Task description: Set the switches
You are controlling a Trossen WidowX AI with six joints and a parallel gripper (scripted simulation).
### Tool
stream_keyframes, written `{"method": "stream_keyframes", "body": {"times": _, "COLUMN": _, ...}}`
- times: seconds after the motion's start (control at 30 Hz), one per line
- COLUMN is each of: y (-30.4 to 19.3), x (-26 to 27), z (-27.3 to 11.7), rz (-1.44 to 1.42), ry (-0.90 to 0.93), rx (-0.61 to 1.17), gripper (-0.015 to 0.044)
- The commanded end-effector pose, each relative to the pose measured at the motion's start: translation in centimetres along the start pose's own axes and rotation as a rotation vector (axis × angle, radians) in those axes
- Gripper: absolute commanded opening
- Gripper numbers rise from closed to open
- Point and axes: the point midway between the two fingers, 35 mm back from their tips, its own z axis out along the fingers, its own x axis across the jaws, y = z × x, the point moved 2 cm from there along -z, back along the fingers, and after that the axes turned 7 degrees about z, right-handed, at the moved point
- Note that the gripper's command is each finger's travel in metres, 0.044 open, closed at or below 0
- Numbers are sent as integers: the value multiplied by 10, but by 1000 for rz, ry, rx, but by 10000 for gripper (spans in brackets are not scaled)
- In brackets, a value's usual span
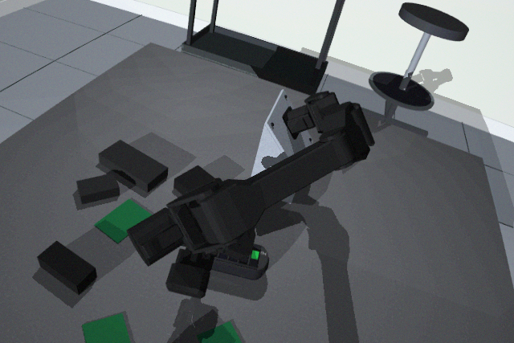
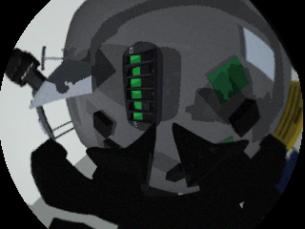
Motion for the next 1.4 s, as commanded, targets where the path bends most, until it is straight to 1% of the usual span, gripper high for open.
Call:
{"method": "stream_keyframes", "body": {"times": 0.0, "y": -9, "x": 18, "z": -7, "rz": 3, "ry": -68, "rx": -55, "gripper": 210}}
{"method": "stream_keyframes", "body": {"times": 0.3, "y": -17, "x": 61, "z": -14, "rz": -7, "ry": -230, "rx": -160, "gripper": 440}}
{"method": "stream_keyframes", "body": {"times": 0.5, "y": -17, "x": 61, "z": -13, "rz": -7, "ry": -233, "rx": -162, "gripper": 440}}
{"method": "stream_keyframes", "body": {"times": 1.37, "y": -18, "x": 50, "z": 28, "rz": -6, "ry": -230, "rx": -165, "gripper": 440}}
